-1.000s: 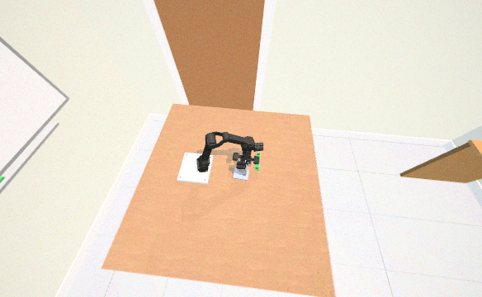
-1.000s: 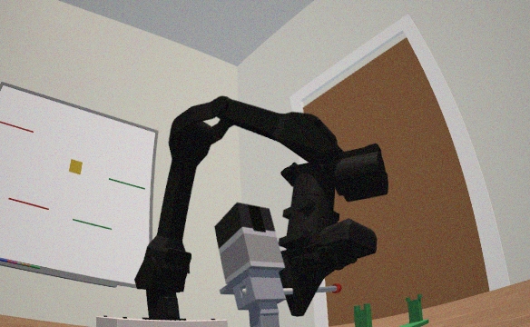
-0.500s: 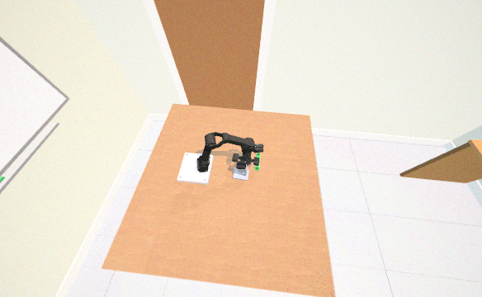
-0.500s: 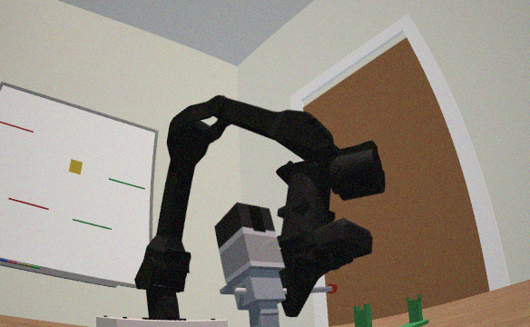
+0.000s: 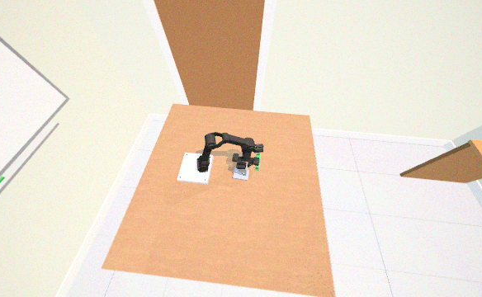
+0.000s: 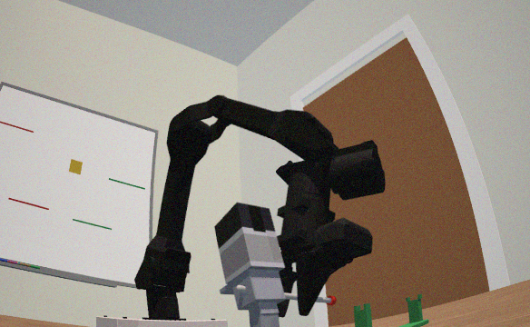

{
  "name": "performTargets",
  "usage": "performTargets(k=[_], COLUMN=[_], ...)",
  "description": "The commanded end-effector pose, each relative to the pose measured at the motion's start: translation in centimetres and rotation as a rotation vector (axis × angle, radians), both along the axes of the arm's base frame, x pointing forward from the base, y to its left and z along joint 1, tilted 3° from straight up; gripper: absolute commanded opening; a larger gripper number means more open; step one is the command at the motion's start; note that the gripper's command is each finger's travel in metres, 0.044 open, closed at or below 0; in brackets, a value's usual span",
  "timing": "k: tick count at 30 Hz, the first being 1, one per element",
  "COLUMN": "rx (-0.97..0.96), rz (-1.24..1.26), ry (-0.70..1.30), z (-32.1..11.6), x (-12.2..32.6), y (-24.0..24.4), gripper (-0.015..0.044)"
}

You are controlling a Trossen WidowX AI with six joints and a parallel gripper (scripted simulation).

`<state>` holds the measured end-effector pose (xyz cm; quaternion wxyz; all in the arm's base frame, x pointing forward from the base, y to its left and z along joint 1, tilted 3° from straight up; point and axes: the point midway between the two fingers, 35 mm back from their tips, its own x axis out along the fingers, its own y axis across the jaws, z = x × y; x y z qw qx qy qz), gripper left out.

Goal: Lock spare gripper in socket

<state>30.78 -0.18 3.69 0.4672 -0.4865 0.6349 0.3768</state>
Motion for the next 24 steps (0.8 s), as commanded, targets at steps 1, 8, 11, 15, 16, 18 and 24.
performTargets(k=[1, 8, 11, 15, 16, 18, 24], rx=[0.0, -0.002, -0.004, -0.006, -0.006, -0.007, -0.01], rz=[-0.001, 0.0, 0.002, 0.004, 0.004, 0.005, 0.008], ry=[0.0, 0.006, 0.006, 0.007, 0.007, 0.007, 0.007], z=[0.3, 1.7, 2.3, 3.0, 3.2, 3.6, 4.9], x=[0.0, 0.2, 0.3, 0.4, 0.5, 0.6, 0.8], y=[0.2, 1.4, 1.9, 2.5, 2.7, 3.0, 3.9], gripper=[0.02, 0.02, 0.02, 0.02, 0.02, 0.02, 0.02])
